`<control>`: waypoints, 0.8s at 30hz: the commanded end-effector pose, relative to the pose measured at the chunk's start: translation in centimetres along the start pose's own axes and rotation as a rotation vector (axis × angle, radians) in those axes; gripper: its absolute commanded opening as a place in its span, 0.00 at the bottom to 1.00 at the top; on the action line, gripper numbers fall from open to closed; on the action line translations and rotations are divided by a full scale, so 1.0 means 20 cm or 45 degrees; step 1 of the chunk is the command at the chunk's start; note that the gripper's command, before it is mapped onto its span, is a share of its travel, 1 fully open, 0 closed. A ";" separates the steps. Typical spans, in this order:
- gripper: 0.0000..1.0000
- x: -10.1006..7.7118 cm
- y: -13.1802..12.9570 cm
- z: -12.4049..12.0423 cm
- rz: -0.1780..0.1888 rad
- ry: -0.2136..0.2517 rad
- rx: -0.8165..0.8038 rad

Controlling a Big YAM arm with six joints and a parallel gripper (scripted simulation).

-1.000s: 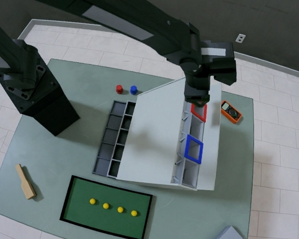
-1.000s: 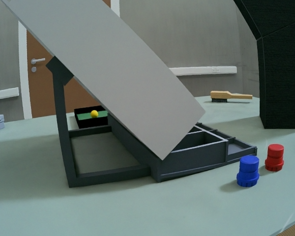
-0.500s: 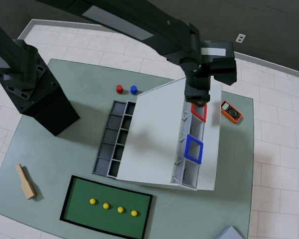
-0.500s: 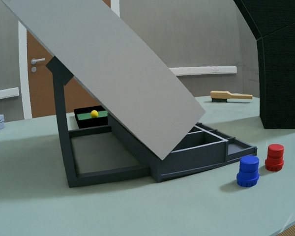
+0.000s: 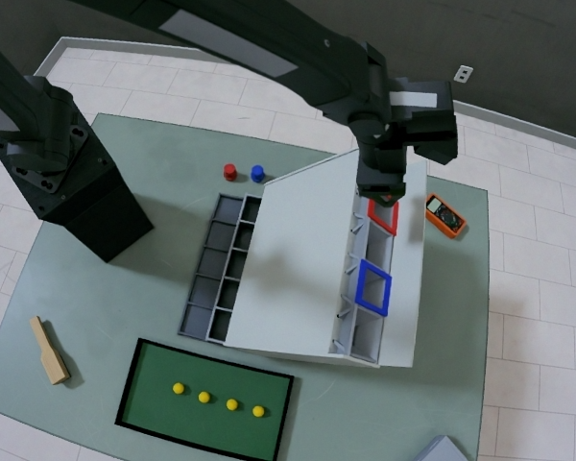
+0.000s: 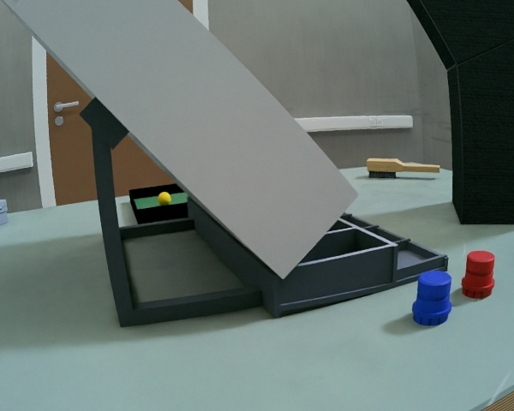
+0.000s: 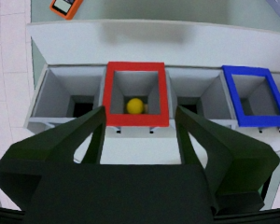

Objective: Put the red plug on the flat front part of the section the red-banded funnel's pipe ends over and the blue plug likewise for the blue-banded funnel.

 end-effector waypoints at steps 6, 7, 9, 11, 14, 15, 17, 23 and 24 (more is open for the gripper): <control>0.59 -0.05 0.02 0.15 0.002 -0.026 0.009; 0.59 -0.05 0.02 0.15 0.002 -0.026 0.009; 0.59 -0.07 0.02 0.10 0.002 -0.026 0.009; 0.59 -0.11 0.03 0.00 0.001 -0.024 0.009; 0.59 -0.16 0.05 -0.15 0.000 -0.022 0.008; 0.59 -0.18 0.05 -0.20 -0.001 -0.022 0.008; 0.59 -0.21 0.06 -0.31 -0.001 -0.021 0.007; 0.59 -0.32 0.09 -0.61 -0.004 -0.017 0.006; 0.59 -0.32 0.09 -0.61 -0.004 -0.017 0.006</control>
Point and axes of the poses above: the point where the finger pads meet when closed, its own x axis out along the fingers, its own y axis across the jaws, z = x × y, the point moved 4 cm from there along -x, back along the fingers, and after that the axes turned 5 degrees about -x, right-handed, at the moved point
